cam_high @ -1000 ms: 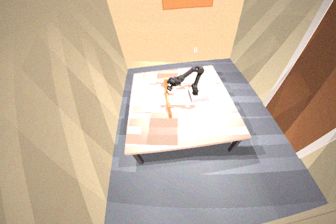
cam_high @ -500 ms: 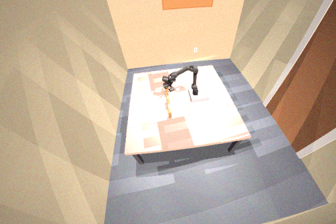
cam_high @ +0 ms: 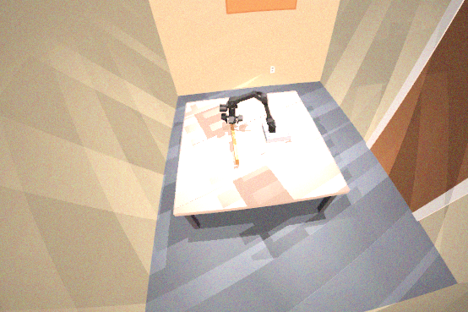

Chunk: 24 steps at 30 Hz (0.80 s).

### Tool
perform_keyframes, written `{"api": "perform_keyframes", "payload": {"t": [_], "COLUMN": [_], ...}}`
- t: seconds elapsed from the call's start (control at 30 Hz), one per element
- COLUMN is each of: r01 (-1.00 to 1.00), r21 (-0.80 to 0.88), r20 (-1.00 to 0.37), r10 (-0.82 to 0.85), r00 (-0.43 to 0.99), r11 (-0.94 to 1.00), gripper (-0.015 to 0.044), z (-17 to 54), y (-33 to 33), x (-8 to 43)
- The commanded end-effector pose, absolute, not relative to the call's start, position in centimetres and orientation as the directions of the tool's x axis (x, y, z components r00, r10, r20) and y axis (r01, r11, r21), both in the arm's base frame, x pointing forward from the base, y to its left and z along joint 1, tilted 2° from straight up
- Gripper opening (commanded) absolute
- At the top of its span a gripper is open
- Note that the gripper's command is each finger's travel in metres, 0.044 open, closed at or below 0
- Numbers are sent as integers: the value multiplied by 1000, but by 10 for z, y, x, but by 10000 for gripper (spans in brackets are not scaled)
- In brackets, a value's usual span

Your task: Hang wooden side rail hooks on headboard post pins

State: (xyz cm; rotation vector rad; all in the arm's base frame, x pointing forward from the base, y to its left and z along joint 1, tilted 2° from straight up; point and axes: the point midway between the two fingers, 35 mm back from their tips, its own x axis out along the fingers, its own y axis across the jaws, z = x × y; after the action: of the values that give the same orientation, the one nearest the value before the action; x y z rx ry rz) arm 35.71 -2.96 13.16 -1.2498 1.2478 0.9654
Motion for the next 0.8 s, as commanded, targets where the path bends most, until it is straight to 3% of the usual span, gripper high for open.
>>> {"api": "perform_keyframes", "payload": {"t": [0.0,0.77], "r01": [-994,-994], "r21": [-51,-50], "r20": [-998,-998], "r10": [-25,-25], "r00": [53,53], "r11": [-93,-93], "gripper": [440,440], "z": [136,86], "y": [-22,-23], "x": [359,362]}}
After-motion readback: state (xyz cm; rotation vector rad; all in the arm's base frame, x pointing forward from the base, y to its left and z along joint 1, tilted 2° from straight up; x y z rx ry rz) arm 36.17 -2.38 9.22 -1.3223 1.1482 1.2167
